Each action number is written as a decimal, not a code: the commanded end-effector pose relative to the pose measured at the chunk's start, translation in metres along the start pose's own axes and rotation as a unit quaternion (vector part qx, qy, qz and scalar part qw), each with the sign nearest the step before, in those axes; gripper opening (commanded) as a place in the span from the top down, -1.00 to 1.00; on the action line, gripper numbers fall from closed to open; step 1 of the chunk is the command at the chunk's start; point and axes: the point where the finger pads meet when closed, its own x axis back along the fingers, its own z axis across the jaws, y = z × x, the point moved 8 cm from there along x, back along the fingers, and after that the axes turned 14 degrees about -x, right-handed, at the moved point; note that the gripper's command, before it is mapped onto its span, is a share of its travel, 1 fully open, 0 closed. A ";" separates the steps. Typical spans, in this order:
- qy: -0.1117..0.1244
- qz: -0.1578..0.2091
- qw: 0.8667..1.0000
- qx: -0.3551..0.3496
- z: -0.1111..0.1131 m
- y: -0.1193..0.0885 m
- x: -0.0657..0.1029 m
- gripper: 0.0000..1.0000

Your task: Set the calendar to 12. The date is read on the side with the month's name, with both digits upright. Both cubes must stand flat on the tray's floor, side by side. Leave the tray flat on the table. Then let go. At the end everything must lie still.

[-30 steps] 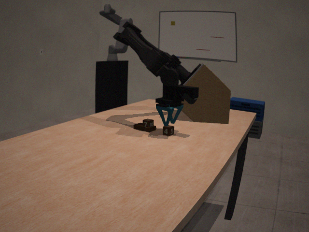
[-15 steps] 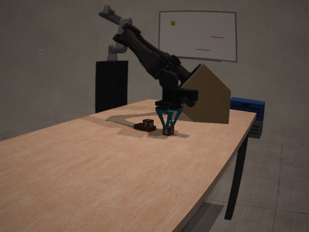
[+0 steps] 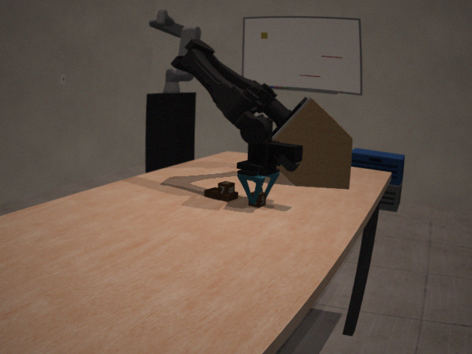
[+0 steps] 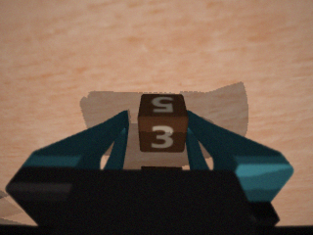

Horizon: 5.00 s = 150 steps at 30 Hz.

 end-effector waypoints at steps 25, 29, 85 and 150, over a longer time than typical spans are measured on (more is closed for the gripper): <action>-0.010 -0.015 1.000 0.006 -0.001 0.006 0.008 0.07; -0.010 -0.015 1.000 0.006 -0.001 0.006 0.008 0.07; -0.014 -0.020 1.000 -0.008 -0.010 0.004 0.064 0.45; -0.002 -0.002 1.000 0.001 -0.025 -0.090 0.110 0.45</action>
